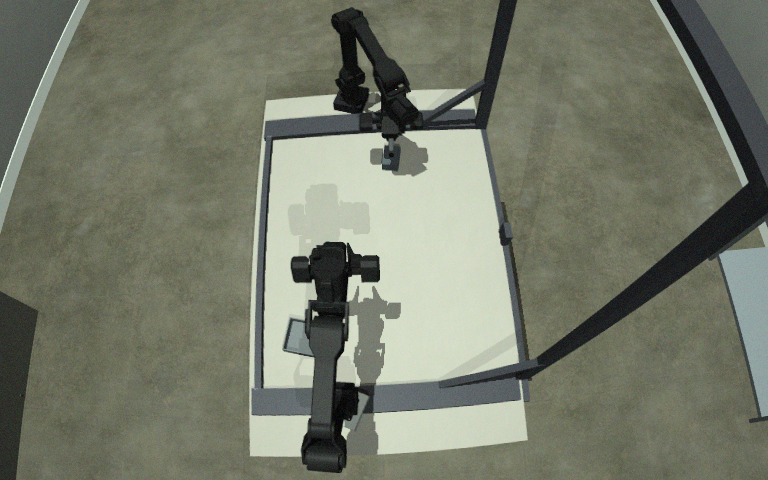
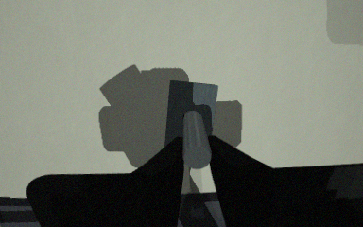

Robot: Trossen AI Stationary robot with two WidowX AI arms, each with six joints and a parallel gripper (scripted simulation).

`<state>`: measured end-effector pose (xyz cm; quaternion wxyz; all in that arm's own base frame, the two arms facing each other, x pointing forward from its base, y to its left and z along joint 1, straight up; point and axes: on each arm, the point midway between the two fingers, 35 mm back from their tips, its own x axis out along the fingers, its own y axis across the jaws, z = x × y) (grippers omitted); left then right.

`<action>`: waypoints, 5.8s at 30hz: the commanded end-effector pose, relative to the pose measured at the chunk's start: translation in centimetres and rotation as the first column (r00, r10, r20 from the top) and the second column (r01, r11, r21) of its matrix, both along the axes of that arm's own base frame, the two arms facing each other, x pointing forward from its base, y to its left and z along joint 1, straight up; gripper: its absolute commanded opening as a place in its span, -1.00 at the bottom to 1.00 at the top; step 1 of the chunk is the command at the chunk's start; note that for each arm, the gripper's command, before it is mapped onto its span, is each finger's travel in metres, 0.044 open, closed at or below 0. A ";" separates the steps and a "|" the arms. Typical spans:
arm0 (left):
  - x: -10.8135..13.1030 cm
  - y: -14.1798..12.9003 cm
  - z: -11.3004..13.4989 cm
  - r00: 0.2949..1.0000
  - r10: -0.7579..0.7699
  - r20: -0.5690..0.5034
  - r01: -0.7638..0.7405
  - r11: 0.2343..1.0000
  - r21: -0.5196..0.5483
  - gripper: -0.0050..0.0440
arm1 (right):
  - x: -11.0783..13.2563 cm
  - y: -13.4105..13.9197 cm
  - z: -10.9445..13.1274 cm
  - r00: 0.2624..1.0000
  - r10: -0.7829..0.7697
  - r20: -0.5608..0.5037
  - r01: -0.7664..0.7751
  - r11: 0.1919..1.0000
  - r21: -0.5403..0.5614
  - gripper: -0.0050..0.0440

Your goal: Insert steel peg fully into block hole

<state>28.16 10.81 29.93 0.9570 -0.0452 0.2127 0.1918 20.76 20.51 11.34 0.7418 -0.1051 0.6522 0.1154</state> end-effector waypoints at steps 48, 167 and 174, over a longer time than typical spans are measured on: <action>22.3 -0.2 -1.9 0.981 -0.173 -0.083 0.171 0.985 -0.029 0.02 | 0.0 0.2 -1.5 0.991 -0.003 -0.130 -0.001 0.999 -0.032 -1.00; 21.9 -0.2 -1.8 0.982 -0.171 -0.082 0.169 0.985 -0.030 0.02 | 0.7 0.9 -7.6 0.993 0.004 -0.120 -0.005 1.000 -0.007 -1.00; 21.9 -0.2 -1.8 0.982 -0.171 -0.082 0.169 0.985 -0.030 0.02 | 0.6 0.8 -7.7 0.993 0.001 -0.119 -0.002 1.000 -0.011 -0.21</action>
